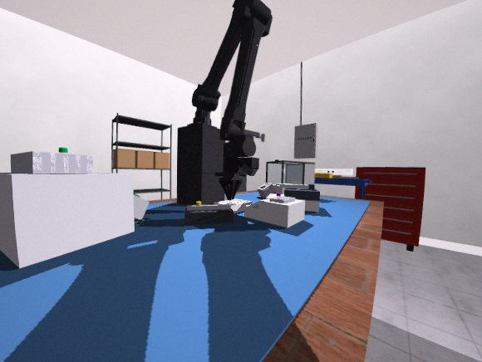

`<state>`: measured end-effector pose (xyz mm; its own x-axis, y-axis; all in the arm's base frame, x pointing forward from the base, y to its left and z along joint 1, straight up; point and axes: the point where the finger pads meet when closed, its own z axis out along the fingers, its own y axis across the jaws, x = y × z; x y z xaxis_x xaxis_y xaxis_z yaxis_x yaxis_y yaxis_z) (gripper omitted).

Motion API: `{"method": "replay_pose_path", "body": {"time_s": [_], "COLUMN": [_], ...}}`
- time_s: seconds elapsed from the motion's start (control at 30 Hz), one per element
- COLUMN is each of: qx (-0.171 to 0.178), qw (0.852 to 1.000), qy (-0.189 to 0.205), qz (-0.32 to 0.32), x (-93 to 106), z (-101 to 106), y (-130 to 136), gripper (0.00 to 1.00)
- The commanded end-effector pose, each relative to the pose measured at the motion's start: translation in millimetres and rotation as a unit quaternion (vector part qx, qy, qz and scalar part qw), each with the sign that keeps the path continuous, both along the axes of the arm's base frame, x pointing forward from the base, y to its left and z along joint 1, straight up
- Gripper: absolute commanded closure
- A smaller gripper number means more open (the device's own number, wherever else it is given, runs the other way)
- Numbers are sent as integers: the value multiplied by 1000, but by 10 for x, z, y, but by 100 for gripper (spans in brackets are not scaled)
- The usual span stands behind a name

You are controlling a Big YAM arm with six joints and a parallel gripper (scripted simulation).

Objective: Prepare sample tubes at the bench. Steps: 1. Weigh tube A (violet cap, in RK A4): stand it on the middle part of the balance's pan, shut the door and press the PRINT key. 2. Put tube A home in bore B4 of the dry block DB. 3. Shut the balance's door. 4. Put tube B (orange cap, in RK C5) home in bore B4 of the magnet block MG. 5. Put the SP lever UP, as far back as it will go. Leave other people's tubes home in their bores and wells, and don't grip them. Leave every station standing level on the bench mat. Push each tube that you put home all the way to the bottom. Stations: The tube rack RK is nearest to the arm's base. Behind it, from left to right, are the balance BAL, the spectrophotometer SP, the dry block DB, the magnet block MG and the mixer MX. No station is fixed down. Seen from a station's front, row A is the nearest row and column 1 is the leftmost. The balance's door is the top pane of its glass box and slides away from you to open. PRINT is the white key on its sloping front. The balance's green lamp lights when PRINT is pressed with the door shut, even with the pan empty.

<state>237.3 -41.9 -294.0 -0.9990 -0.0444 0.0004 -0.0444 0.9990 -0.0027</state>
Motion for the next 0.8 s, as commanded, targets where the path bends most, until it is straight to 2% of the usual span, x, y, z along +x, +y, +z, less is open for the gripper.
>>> {"method": "replay_pose_path", "body": {"time_s": [0.0,0.77], "qx": [3,3], "qw": [1000,1000], "qy": [5,4], "qz": [0,1], "x": [-61,-55], "z": [94,191], "y": [46,63], "gripper": [91,91]}}
